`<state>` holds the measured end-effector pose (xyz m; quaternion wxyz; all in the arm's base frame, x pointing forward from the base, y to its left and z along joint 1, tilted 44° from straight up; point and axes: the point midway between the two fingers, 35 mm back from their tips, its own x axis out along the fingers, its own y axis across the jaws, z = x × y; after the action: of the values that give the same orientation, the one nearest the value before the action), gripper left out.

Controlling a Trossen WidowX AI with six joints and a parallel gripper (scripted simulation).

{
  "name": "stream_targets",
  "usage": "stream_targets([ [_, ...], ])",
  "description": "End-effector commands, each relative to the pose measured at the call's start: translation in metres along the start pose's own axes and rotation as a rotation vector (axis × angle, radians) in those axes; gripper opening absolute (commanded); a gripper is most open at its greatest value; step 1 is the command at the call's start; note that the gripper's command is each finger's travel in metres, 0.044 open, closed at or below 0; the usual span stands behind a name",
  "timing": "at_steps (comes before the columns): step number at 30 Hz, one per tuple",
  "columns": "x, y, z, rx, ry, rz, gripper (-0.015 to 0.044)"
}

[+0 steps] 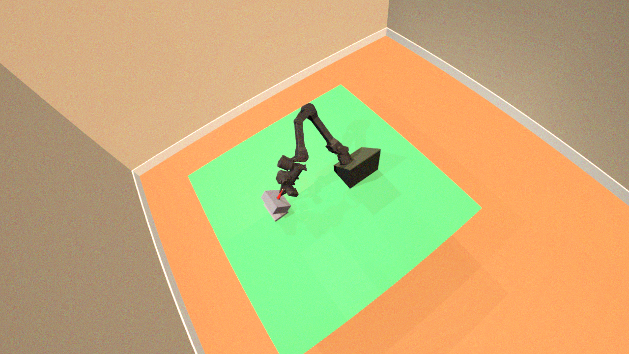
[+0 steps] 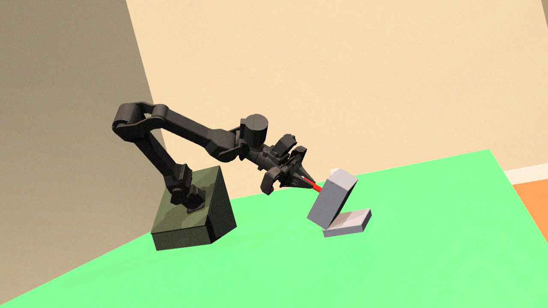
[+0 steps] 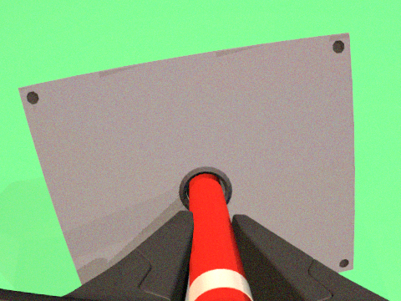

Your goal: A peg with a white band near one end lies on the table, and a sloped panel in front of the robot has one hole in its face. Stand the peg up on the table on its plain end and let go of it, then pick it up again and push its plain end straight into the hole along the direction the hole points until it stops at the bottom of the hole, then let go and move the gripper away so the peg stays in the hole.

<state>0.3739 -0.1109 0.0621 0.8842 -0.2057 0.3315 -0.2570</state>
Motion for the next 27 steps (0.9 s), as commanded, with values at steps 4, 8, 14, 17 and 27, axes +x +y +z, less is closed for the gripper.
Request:
stream_targets([
  [4,0.005,0.001,0.001,-0.004,-0.001,0.003,0.0000],
  [8,0.007,0.001,0.000,-0.004,-0.002,0.003,0.0000],
  [14,0.010,0.001,0.000,-0.004,-0.002,0.002,0.0000],
  [17,0.012,0.001,0.001,-0.004,-0.002,0.002,0.0000],
  [27,0.014,0.001,0.002,-0.004,-0.002,0.002,0.0000],
])
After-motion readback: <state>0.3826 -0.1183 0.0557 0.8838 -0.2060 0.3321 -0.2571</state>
